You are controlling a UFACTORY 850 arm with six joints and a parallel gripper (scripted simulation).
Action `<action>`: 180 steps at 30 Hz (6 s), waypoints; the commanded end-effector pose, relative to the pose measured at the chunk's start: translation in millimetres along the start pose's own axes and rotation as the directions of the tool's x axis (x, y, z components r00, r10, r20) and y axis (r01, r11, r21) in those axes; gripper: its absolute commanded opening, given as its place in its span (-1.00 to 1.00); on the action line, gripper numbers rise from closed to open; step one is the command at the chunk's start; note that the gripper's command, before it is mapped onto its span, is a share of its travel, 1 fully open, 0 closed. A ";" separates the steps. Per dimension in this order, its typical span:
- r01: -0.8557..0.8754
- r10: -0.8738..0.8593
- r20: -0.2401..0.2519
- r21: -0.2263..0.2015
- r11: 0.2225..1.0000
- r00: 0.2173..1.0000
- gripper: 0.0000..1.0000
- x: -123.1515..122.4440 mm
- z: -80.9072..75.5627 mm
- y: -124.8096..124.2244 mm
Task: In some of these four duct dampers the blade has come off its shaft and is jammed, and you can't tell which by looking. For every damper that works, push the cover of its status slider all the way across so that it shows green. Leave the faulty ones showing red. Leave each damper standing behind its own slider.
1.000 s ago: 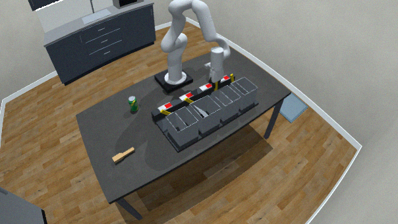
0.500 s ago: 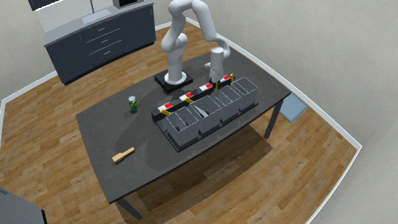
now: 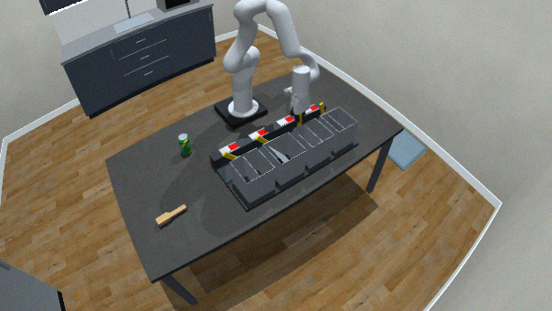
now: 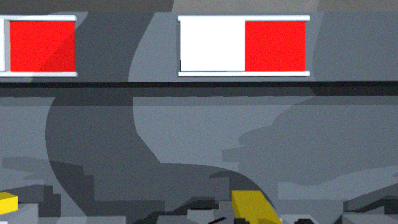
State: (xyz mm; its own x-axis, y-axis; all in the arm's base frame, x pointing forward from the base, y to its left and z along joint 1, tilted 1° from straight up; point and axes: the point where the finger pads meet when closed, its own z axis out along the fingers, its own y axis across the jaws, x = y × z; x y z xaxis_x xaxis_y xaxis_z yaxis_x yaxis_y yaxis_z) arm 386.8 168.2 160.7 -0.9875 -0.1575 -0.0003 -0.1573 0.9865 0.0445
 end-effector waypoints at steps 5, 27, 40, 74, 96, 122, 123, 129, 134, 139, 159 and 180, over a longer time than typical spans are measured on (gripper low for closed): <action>0.000 0.000 0.002 0.000 1.000 1.000 -0.62 -0.9 -0.7 0.2; 0.000 0.000 0.002 -0.013 1.000 1.000 -0.62 -0.8 -0.6 -1.0; 0.000 0.000 0.002 -0.038 0.999 1.000 -0.62 -0.8 -0.6 -3.6; 0.000 0.000 0.002 -0.179 0.984 1.000 -0.62 -0.9 1.0 -17.8; 0.001 0.000 0.002 -0.315 0.949 1.000 -0.62 -0.8 4.5 -31.5; 0.001 0.000 0.002 -0.497 0.868 1.000 -0.62 -0.8 12.7 -49.8; 0.001 0.000 0.002 -0.504 0.864 1.000 -0.62 -0.8 13.1 -50.5; 0.001 0.000 0.002 -0.540 0.842 1.000 -0.62 -0.8 15.3 -54.1; 0.001 0.000 0.002 -0.554 0.832 1.000 -0.62 -0.8 16.2 -55.6; 0.001 0.000 0.002 -0.573 0.820 1.000 -0.62 -0.8 17.5 -57.4; 0.001 0.000 0.002 -0.591 0.807 1.000 -0.62 -0.8 18.8 -59.2; 0.001 0.000 0.002 -0.591 0.807 1.000 -0.38 -0.8 18.8 -59.2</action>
State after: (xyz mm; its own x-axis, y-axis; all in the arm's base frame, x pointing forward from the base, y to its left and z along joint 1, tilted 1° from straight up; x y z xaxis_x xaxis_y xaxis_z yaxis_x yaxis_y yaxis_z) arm 395.6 110.8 138.3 -0.9875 -0.1574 0.0009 -0.1222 0.7701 0.6261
